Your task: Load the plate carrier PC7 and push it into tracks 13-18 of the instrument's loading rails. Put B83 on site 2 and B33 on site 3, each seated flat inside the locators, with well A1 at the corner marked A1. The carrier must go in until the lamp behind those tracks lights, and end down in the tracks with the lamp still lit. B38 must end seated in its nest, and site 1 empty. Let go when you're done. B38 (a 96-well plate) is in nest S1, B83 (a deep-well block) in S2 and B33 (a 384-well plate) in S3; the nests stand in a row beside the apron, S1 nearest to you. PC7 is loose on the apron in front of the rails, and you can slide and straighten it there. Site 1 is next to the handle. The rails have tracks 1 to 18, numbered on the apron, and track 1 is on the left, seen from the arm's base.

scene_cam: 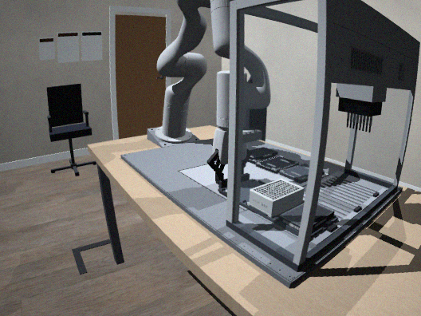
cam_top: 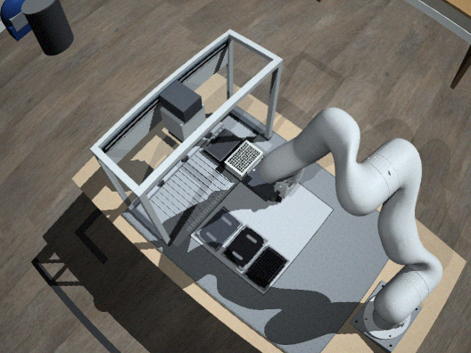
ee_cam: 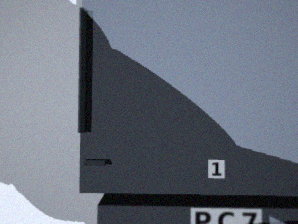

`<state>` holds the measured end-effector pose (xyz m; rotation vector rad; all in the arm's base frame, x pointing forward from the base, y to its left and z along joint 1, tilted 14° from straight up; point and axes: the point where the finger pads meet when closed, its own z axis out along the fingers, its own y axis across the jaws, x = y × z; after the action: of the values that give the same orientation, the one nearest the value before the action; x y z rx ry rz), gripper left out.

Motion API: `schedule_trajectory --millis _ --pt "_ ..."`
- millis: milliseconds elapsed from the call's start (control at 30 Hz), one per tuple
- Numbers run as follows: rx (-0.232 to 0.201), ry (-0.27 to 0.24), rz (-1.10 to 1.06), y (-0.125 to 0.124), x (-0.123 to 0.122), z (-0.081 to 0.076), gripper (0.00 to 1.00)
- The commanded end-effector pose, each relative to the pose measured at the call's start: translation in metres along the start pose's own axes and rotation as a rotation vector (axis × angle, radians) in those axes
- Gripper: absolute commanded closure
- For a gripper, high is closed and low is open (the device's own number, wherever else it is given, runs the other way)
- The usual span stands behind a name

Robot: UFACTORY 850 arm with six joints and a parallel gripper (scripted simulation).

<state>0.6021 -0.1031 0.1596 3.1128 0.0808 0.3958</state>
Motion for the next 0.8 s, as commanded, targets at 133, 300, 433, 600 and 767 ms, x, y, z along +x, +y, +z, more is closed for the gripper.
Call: schedule_trajectory --millis 133,300,433,600,767 --pt "-0.001 0.002 0.0 0.0003 0.0046 -0.001 0.18" --pt "-0.001 0.002 0.0 0.0003 0.0063 -0.001 0.18" --pt "-0.001 0.002 0.0 0.0003 0.0075 -0.001 0.18" --pt "-0.001 0.002 0.0 0.0003 0.0086 -0.001 0.18" --pt "-0.001 0.002 0.0 0.0003 0.0102 -0.001 0.18"
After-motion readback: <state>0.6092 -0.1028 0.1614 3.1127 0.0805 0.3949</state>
